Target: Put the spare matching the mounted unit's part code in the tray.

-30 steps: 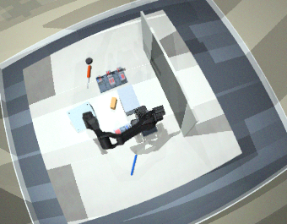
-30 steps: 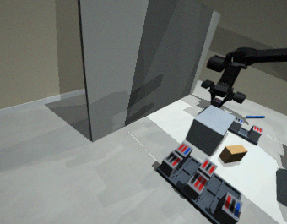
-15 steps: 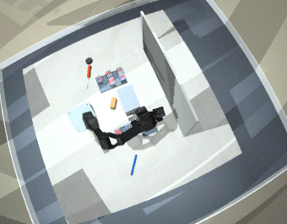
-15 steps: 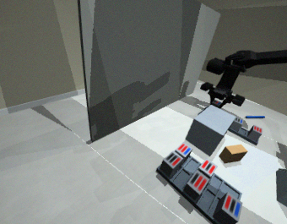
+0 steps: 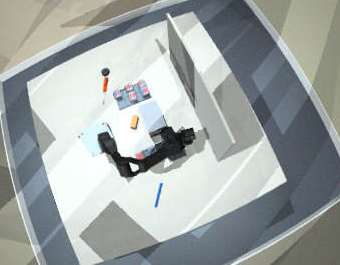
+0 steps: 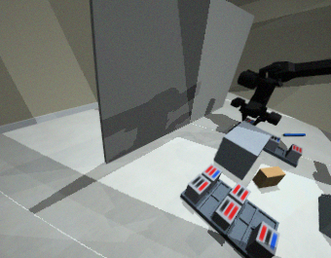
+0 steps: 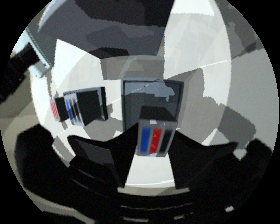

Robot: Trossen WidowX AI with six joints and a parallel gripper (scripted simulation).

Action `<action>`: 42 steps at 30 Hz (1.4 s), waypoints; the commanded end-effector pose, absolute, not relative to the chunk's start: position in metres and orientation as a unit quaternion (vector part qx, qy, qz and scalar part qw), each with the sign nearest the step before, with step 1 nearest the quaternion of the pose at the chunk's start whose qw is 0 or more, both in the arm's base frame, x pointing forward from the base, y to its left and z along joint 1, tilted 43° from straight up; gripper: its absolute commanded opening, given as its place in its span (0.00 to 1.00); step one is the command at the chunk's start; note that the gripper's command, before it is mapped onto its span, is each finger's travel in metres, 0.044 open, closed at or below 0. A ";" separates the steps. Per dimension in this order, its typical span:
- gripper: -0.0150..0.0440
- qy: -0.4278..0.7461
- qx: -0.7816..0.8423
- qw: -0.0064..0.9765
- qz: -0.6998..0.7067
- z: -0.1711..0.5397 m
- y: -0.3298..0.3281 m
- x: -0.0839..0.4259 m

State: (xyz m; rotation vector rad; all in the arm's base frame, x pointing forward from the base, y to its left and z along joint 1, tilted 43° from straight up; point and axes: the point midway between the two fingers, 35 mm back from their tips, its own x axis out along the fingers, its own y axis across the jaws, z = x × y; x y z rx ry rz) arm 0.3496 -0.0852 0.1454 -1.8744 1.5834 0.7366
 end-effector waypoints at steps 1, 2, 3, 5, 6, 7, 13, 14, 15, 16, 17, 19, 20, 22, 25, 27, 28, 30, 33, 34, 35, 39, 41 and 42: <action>0.25 0.590 -0.702 0.286 0.278 0.143 -0.086 0.350; 0.25 0.590 -0.702 0.286 0.278 0.142 -0.086 0.350; 0.25 0.590 -0.702 0.286 0.278 0.142 -0.087 0.350; 0.25 0.590 -0.702 0.286 0.278 0.141 -0.088 0.350; 0.30 0.592 -0.701 0.286 0.276 0.143 -0.088 0.349; 0.34 0.592 -0.701 0.286 0.276 0.143 -0.088 0.349; 0.61 0.592 -0.701 0.286 0.276 0.143 -0.088 0.349; 0.65 0.592 -0.701 0.286 0.276 0.143 -0.088 0.349; 0.70 0.592 -0.701 0.286 0.276 0.143 -0.088 0.349; 0.74 0.592 -0.701 0.286 0.276 0.143 -0.088 0.349; 0.79 0.592 -0.701 0.286 0.276 0.143 -0.088 0.349; 0.88 0.592 -0.701 0.286 0.276 0.143 -0.088 0.349; 0.92 0.592 -0.701 0.286 0.276 0.143 -0.088 0.349; 1.00 0.592 -0.701 0.286 0.276 0.143 -0.088 0.349; 1.00 0.591 -0.700 0.287 0.278 0.158 -0.072 0.349; 1.00 0.590 -0.700 0.288 0.280 0.180 -0.050 0.346; 1.00 0.590 -0.700 0.288 0.281 0.191 -0.040 0.344; 1.00 0.590 -0.701 0.287 0.281 0.211 -0.022 0.337; 1.00 0.590 -0.701 0.286 0.281 0.218 -0.016 0.333; 1.00 0.590 -0.701 0.286 0.281 0.218 -0.016 0.333; 1.00 0.590 -0.701 0.286 0.281 0.218 -0.016 0.333; 1.00 0.584 -0.704 0.288 0.283 0.214 -0.018 0.336; 1.00 0.584 -0.704 0.288 0.283 0.214 -0.018 0.336; 1.00 0.584 -0.704 0.288 0.283 0.214 -0.018 0.336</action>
